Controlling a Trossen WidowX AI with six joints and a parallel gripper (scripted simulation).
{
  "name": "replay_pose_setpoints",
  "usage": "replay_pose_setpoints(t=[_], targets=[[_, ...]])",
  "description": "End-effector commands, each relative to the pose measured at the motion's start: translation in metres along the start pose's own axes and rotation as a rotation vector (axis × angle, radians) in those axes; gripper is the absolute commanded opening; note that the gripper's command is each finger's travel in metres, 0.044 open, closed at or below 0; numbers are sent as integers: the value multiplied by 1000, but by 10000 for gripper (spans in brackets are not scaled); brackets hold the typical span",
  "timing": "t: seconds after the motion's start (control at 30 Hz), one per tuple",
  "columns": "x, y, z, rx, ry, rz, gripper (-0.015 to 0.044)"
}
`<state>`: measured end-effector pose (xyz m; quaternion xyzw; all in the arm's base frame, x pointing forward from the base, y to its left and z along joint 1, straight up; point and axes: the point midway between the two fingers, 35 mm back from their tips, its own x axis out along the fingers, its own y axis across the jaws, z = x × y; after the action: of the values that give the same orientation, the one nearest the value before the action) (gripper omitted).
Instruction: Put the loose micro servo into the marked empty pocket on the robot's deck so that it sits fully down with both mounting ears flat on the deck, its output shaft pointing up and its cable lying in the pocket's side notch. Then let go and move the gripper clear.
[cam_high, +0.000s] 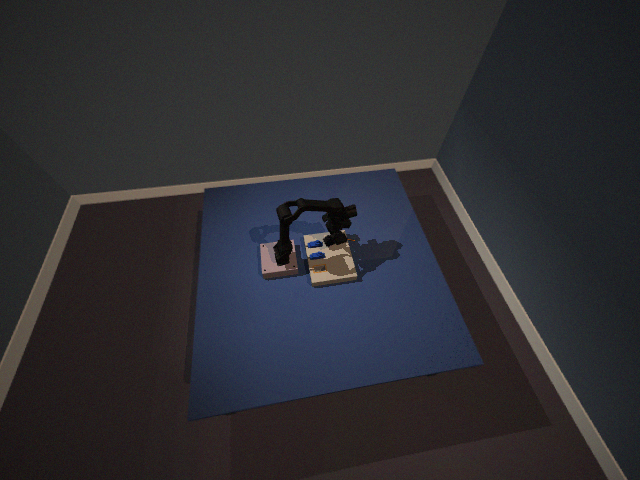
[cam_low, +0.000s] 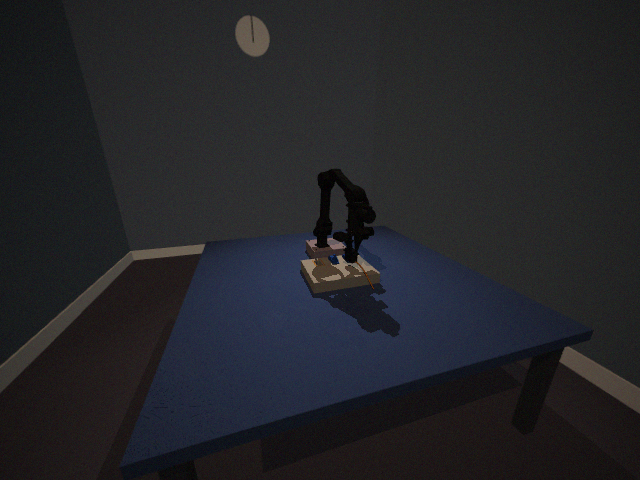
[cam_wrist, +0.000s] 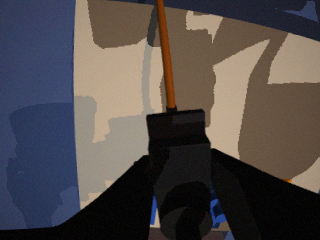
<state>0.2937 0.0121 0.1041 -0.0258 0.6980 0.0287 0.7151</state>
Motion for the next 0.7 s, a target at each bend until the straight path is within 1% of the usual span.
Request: replay_pose_setpoints(t=[0.0, 0.67], targets=[[-1, -9, -3, 2, -4, -4, 0], [-2, -105, -26, 2, -1, -14, 0]])
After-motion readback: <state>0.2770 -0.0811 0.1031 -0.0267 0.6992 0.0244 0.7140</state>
